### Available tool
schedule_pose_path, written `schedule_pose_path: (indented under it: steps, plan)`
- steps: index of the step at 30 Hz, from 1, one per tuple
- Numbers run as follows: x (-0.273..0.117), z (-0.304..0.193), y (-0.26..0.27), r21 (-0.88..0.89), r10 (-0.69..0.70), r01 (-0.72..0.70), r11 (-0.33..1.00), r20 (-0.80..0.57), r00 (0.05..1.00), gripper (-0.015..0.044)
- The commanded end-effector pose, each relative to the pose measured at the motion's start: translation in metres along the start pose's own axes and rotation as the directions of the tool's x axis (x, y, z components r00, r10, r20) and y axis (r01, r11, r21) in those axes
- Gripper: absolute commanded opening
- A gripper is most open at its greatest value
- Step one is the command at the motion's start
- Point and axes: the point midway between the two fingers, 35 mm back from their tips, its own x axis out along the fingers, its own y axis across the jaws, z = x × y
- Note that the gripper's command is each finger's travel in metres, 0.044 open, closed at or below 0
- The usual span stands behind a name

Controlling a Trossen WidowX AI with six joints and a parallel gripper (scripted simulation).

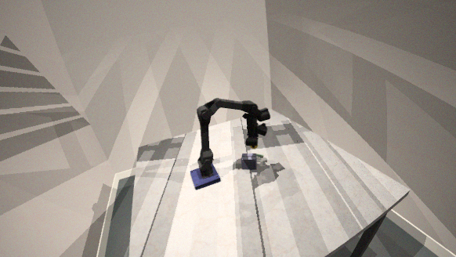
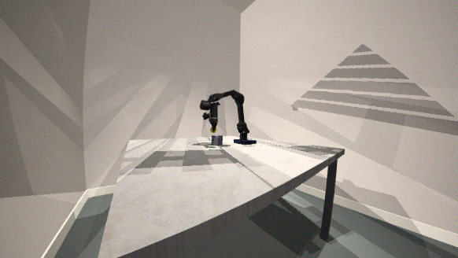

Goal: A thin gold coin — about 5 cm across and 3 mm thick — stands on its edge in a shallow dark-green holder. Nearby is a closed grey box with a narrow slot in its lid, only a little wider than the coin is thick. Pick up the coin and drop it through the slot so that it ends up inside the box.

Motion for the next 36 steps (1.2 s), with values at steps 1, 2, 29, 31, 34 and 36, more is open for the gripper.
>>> schedule_pose_path:
  steps: [1,2,29,31,34,36]
  plan:
    - [0.000,-0.004,-0.009,-0.004,-0.003,0.003,1.000,0.007,1.000,0.0000]
    - [0.000,-0.006,-0.011,-0.004,-0.003,0.003,1.000,0.007,1.000,0.0000]
    - [0.005,-0.026,-0.040,0.001,-0.004,0.004,1.000,-0.003,1.000,0.0000]
    - [0.005,-0.027,-0.041,0.001,-0.004,0.004,1.000,-0.003,1.000,0.0000]
    - [0.005,-0.027,-0.043,-0.002,-0.004,0.004,1.000,-0.003,1.000,0.0000]
    - [0.005,-0.028,-0.044,-0.005,-0.004,0.004,1.000,-0.003,1.000,0.0000]
